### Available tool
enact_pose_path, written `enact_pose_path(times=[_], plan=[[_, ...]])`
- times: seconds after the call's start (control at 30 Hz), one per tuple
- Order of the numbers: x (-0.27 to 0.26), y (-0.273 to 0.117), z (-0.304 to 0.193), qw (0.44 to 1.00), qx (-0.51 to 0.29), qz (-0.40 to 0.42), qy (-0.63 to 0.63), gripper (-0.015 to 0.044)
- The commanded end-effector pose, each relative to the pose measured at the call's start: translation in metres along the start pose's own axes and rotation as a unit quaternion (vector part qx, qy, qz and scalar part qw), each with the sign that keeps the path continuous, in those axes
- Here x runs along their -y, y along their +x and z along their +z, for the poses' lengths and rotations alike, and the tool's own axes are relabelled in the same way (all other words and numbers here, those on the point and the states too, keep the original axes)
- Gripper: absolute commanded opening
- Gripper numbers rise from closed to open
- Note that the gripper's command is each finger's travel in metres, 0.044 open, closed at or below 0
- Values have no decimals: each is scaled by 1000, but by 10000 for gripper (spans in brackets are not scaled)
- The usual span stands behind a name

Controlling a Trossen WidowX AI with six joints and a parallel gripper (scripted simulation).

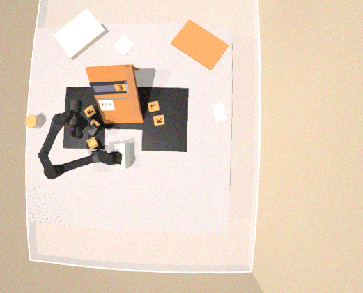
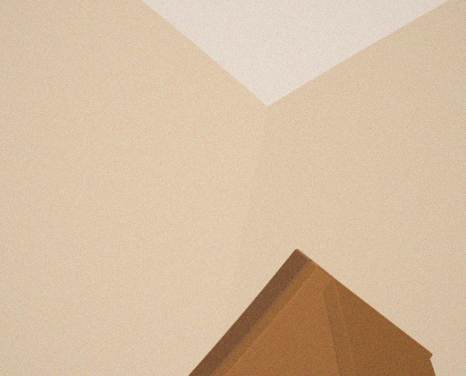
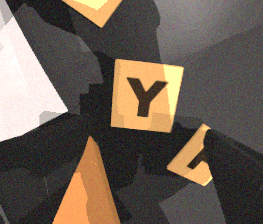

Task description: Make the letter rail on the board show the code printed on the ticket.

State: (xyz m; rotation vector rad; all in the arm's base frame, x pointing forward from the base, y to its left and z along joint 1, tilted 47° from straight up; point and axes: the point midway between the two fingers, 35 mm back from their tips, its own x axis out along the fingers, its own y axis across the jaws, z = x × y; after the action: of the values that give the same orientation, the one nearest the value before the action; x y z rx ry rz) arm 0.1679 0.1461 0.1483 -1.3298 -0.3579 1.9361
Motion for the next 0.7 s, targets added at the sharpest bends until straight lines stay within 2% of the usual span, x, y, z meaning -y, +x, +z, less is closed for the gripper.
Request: enact_pose_path(times=[0.0,0.33,0.67], plan=[[-3,3,2,1000,2,5,-8,340],[-1,35,1,1000,2,4,-8,340],[0,36,1,1000,2,4,-8,340]])
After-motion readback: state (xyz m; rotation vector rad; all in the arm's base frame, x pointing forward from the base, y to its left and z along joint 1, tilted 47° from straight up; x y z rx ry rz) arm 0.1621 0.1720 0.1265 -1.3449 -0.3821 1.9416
